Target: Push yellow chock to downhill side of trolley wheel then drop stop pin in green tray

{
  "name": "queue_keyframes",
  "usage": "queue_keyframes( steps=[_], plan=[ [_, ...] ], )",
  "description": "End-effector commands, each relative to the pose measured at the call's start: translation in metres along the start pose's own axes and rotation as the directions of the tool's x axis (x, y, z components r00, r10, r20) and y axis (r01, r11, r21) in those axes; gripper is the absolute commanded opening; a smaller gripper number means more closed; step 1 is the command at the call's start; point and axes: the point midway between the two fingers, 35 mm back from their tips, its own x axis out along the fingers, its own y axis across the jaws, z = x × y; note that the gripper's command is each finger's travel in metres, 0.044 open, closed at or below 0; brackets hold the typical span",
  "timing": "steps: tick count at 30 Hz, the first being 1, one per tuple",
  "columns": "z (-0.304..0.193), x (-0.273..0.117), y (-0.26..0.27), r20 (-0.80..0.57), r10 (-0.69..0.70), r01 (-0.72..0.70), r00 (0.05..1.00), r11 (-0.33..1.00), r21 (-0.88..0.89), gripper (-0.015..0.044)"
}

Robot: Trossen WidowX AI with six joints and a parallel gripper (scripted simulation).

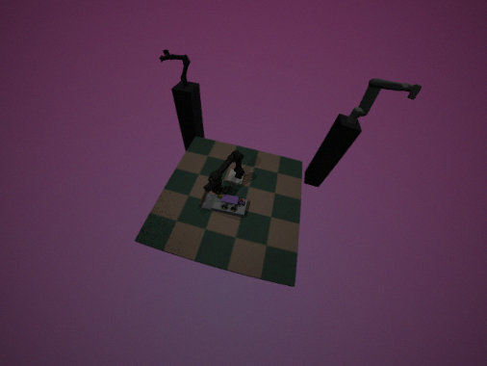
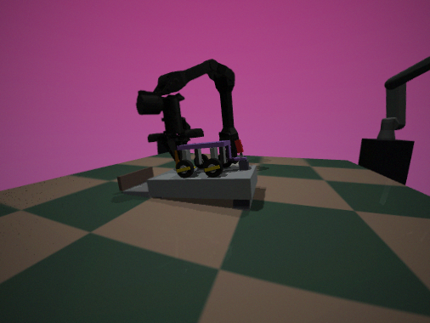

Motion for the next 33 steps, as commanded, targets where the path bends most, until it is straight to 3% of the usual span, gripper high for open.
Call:
queue_keyframes(
  steps=[1,30,33],
  plan=[
    [0.0,0.0,-0.005,-0.005,-0.004,0.004,1.0,1.0,0.003,0.0],
    [0.0,0.0,-0.019,0.0,0.001,-0.001,1.0,1.0,0.001,0.0],
    [0.0,0.0,-0.019,0.0,0.001,-0.001,1.0,1.0,0.001,0.0079]
  ],
)
